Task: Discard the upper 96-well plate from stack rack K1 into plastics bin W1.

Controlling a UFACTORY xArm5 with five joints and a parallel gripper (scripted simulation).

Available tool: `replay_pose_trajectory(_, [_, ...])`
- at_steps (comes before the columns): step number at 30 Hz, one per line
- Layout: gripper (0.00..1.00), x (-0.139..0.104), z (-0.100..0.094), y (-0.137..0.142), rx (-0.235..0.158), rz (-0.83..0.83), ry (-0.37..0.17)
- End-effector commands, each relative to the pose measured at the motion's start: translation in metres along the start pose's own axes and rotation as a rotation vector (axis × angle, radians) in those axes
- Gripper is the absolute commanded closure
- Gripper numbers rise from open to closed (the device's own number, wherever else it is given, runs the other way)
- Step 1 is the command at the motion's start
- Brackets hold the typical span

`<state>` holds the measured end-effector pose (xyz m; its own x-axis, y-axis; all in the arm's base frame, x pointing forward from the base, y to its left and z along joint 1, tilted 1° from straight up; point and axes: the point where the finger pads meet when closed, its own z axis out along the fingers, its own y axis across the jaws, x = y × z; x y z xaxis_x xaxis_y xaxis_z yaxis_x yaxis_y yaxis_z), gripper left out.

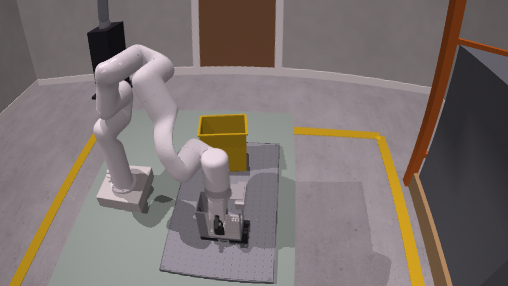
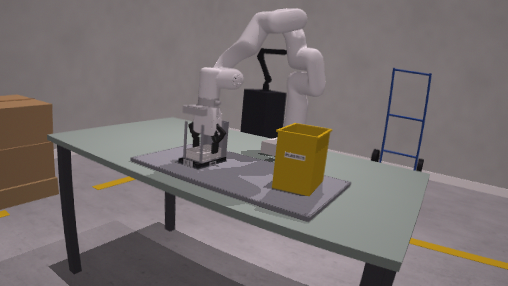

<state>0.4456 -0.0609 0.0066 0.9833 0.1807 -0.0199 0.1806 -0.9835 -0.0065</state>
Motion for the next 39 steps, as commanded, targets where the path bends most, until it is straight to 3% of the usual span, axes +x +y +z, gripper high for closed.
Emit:
replay_pose_trajectory(1, [1.0,0.001,-0.001,0.0,-0.001,0.0,0.004])
replay_pose_trajectory(39, [1.0,0.001,-0.014,0.001,-0.001,0.0,0.004])
